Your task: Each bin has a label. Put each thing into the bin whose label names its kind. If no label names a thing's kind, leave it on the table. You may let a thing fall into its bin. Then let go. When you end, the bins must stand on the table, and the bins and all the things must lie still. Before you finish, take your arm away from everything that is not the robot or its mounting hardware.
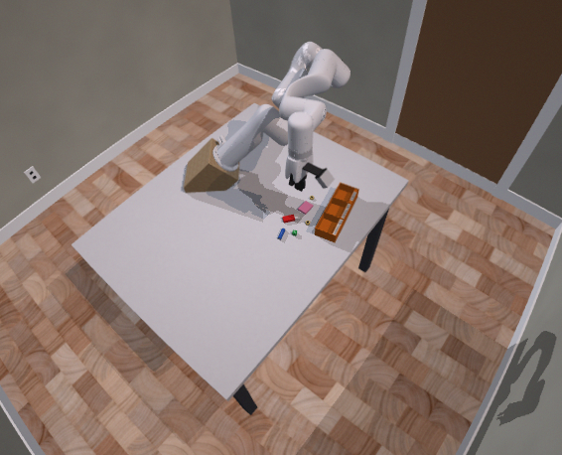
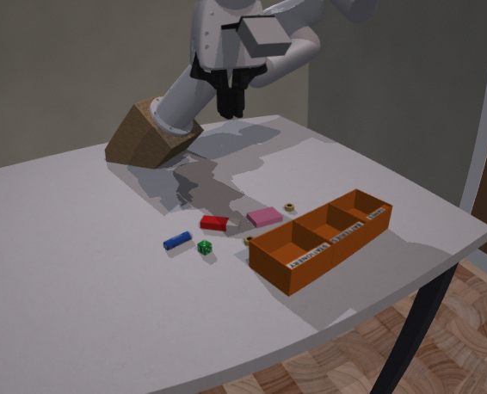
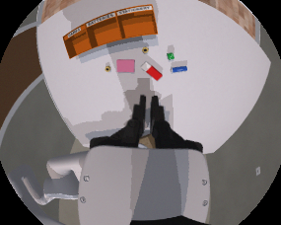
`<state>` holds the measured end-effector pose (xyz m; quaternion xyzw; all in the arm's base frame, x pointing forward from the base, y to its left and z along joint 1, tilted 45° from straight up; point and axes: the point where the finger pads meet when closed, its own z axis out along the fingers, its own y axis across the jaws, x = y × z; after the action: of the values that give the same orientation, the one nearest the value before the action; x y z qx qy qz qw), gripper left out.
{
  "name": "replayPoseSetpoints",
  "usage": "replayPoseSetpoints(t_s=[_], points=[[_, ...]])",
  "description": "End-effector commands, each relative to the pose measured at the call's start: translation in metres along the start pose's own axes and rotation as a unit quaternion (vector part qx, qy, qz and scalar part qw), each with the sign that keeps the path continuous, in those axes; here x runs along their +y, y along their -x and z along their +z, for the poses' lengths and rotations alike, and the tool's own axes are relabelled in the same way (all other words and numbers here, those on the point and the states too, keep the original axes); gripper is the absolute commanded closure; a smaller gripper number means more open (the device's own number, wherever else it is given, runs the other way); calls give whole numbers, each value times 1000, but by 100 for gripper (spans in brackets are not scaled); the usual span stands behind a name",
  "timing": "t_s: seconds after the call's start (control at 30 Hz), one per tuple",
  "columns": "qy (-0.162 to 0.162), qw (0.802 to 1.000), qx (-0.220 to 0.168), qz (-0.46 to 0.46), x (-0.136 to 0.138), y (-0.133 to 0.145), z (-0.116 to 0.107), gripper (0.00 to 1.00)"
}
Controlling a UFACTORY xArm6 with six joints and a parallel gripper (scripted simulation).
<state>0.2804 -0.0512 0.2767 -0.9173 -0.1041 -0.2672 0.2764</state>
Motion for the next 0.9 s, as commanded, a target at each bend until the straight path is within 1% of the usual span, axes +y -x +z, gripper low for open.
replayPoseSetpoints(t_s=[0.0,0.43,0.5,0.67,0.87], points=[[1,998,1,-56,-2,-14,13,93],[1,998,1,-56,-18,-87,92,93],[1,998,1,-56,-18,-87,92,93],[1,998,1,-56,-24,-113,120,93],[1,998,1,-56,-24,-113,120,93]])
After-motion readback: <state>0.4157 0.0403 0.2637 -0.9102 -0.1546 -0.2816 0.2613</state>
